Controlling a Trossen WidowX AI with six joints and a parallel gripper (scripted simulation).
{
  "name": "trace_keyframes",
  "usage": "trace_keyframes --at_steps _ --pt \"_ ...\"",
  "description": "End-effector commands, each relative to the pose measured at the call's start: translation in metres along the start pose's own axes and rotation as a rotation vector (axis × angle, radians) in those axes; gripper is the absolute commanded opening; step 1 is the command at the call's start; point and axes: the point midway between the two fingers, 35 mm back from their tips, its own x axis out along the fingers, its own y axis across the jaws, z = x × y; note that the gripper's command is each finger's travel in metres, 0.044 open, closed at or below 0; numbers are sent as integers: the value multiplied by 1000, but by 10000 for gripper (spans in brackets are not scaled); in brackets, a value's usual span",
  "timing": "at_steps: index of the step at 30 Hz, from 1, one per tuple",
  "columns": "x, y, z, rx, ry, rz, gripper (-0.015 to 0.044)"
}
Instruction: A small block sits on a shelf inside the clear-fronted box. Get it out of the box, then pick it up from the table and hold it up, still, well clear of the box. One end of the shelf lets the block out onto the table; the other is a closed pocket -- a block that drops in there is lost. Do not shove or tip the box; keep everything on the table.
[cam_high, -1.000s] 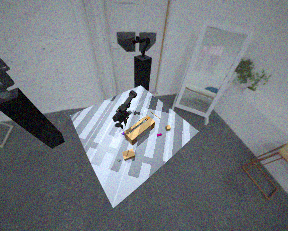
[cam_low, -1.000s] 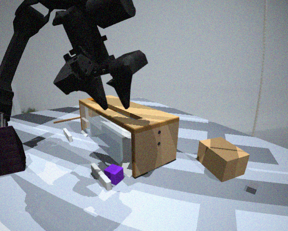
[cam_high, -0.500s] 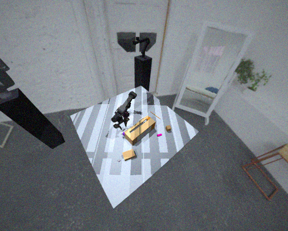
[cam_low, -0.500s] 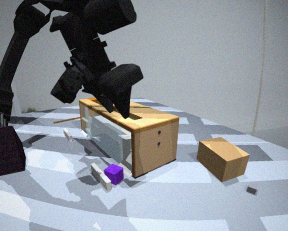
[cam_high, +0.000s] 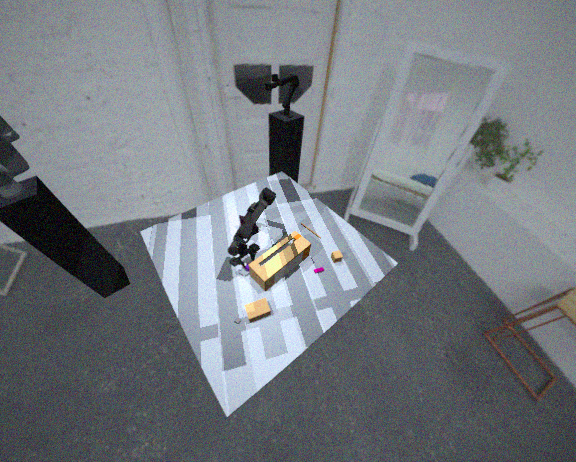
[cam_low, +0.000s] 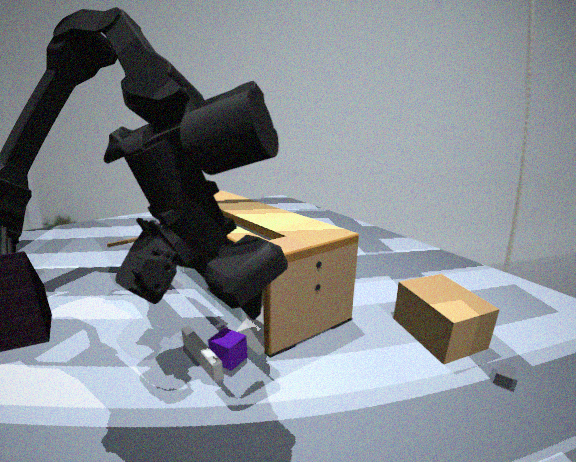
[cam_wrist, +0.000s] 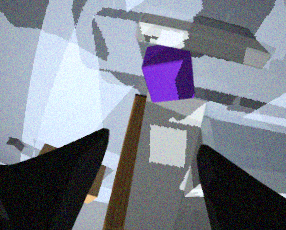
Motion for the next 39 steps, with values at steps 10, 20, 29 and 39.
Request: trace_keyframes --at_steps 10,20,29,39 --pt "22 -1 12 12 -5 -10 285" --pt "37 -2 19 13 -5 -11 285" --pt "49 -3 26 13 -5 -12 285" --pt "55 -4 29 13 -4 -13 206"
